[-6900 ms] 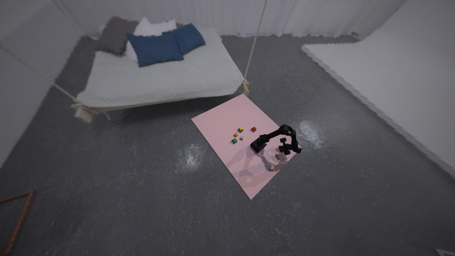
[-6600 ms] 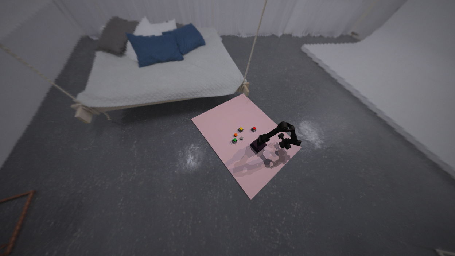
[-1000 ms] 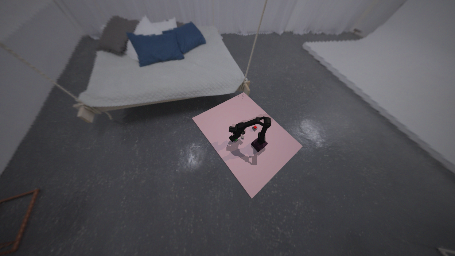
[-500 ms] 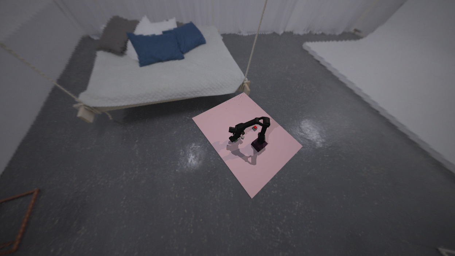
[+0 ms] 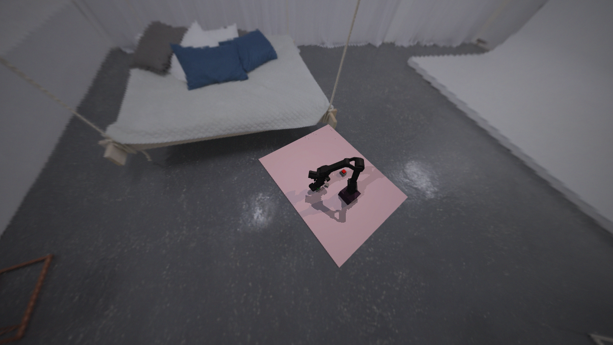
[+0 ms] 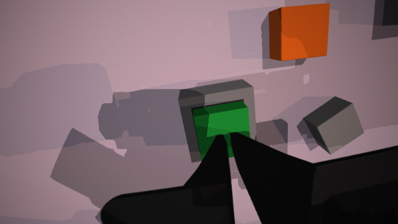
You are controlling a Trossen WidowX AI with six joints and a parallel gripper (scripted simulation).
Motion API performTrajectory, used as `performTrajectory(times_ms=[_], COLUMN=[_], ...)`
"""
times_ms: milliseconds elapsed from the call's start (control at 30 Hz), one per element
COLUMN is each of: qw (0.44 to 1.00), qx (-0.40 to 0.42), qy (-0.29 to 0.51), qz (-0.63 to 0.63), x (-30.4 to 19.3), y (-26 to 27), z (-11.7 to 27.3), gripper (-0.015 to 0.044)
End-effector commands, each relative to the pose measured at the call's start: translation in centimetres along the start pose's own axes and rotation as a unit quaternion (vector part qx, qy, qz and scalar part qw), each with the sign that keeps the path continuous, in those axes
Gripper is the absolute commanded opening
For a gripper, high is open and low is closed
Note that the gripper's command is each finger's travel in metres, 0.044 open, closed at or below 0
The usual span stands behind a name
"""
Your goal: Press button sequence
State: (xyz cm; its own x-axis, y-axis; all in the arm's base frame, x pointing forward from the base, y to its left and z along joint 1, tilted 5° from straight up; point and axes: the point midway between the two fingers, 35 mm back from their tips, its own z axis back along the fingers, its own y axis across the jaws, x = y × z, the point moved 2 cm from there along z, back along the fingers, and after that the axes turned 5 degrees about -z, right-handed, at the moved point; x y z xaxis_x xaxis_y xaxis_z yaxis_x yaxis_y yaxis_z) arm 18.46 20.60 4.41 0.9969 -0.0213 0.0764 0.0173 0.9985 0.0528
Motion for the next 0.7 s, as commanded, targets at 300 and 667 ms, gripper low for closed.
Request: performTrajectory(times_ms=[300,667], qw=[1.000,1.000], qx=[0.004,-0.002], qy=[-0.006,-0.004], qz=[0.001,0.002], x=[0.1,3.4], y=[0.1,-4.7], z=[8.3,8.4], gripper=[0.0020,0.0020])
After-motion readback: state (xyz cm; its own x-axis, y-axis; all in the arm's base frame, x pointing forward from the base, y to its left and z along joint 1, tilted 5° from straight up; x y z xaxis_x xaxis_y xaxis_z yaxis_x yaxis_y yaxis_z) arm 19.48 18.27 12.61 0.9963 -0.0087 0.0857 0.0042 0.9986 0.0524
